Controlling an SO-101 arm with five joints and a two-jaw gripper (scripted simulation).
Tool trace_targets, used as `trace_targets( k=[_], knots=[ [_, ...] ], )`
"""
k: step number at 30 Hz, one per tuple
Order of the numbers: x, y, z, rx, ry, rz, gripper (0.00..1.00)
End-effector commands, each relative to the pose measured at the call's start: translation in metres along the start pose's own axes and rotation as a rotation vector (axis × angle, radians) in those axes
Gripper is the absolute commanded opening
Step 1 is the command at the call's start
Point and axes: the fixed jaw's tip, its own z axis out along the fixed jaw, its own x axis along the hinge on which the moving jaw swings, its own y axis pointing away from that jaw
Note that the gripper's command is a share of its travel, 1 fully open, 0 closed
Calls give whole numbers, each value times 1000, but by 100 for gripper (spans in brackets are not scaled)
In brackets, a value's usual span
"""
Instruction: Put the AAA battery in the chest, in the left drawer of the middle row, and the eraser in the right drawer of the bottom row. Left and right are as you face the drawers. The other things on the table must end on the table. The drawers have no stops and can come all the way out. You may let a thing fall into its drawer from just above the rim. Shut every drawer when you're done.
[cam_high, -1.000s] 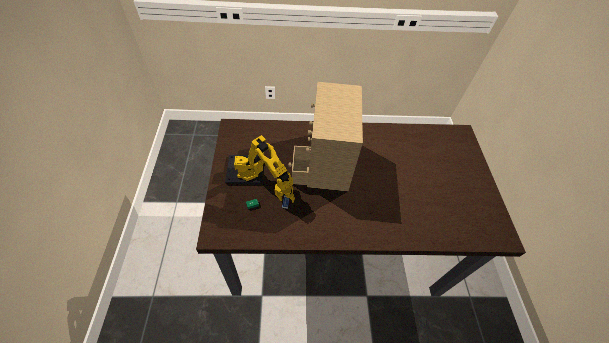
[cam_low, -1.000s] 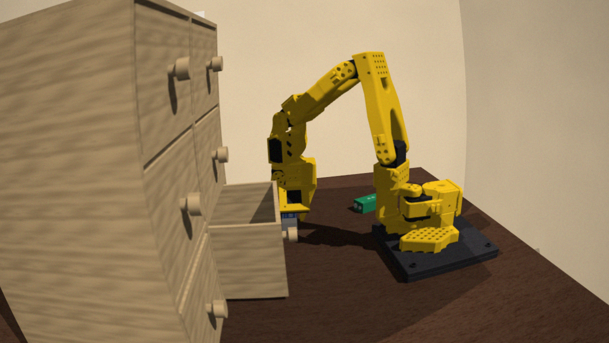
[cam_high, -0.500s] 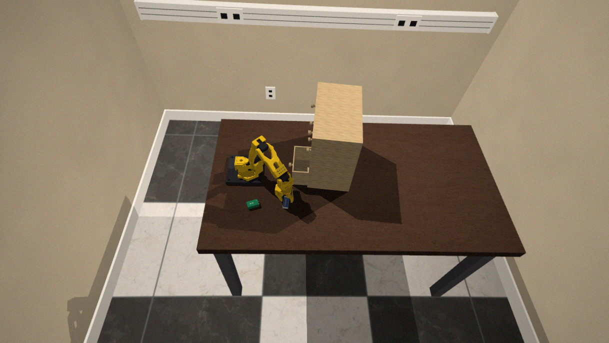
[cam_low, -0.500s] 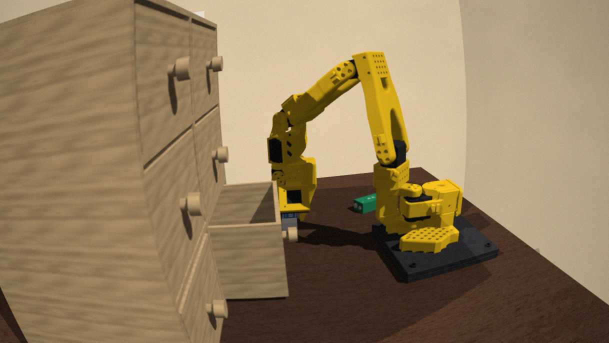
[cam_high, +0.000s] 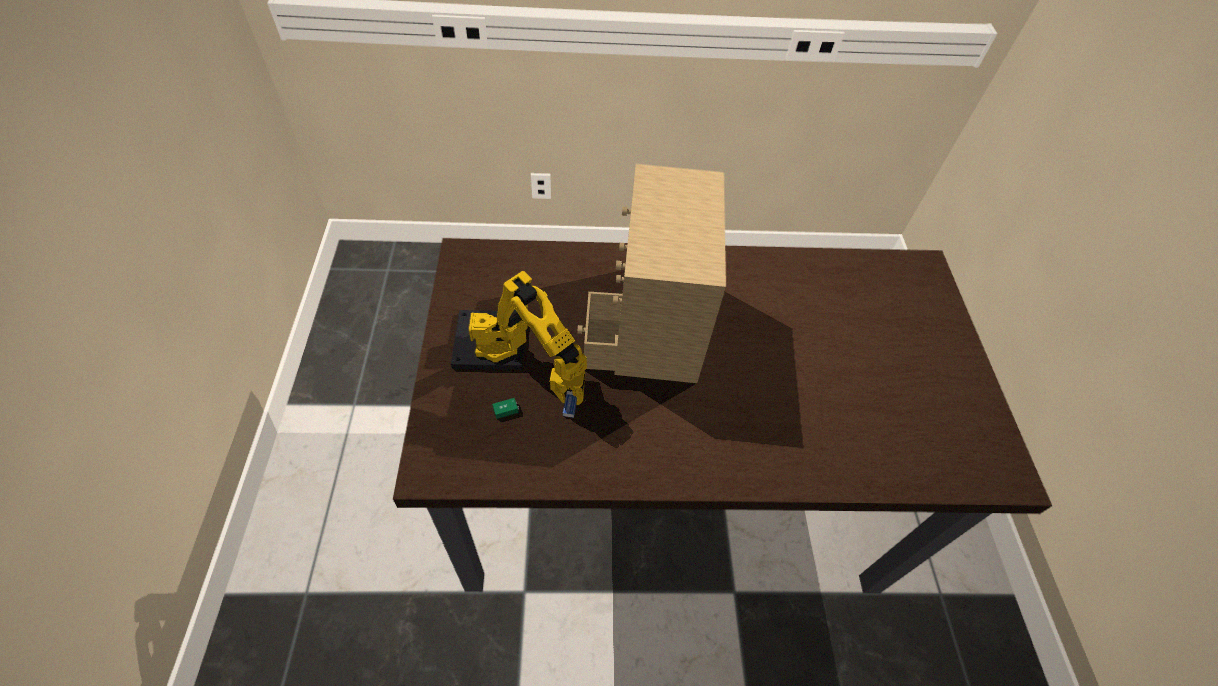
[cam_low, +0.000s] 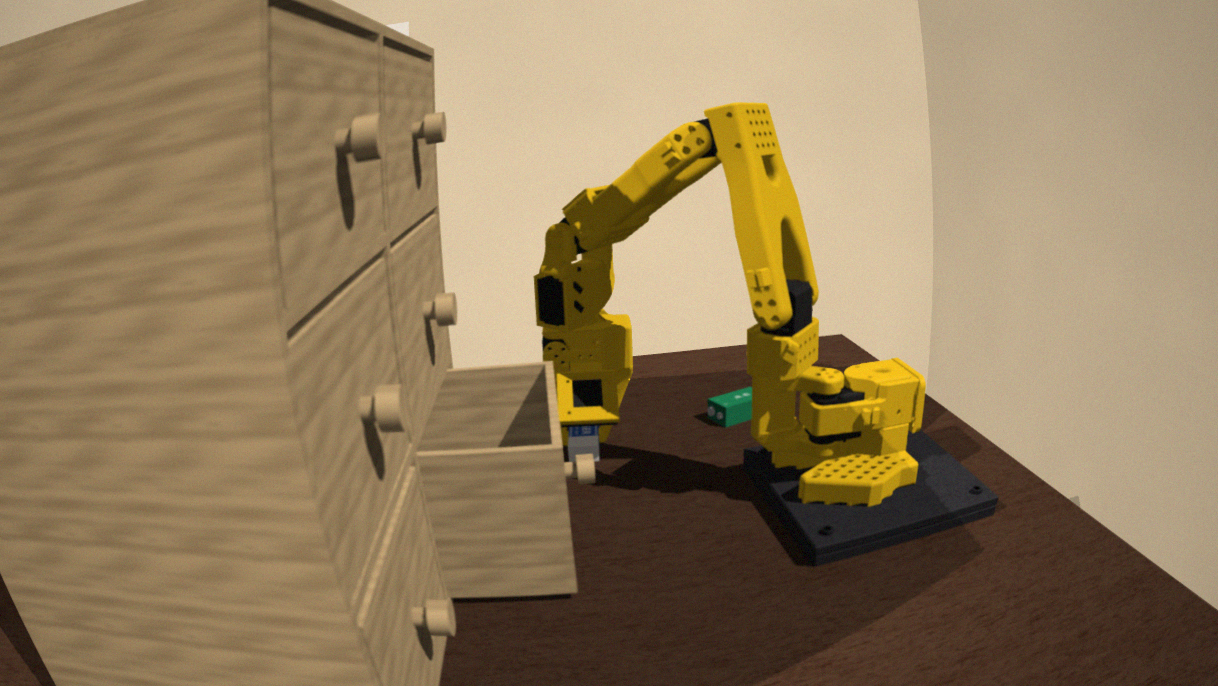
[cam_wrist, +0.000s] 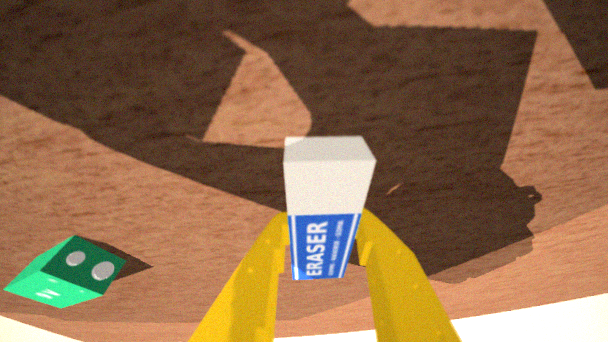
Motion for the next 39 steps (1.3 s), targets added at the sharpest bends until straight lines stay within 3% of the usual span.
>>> trace_targets(
  k=[1, 22, 39],
  knots=[
    [-4, 4, 4, -22, -17, 2, 12],
    [-4, 4, 4, -22, -17, 2, 0],
    [-4, 4, 4, -22, -17, 2, 0]
  ],
)
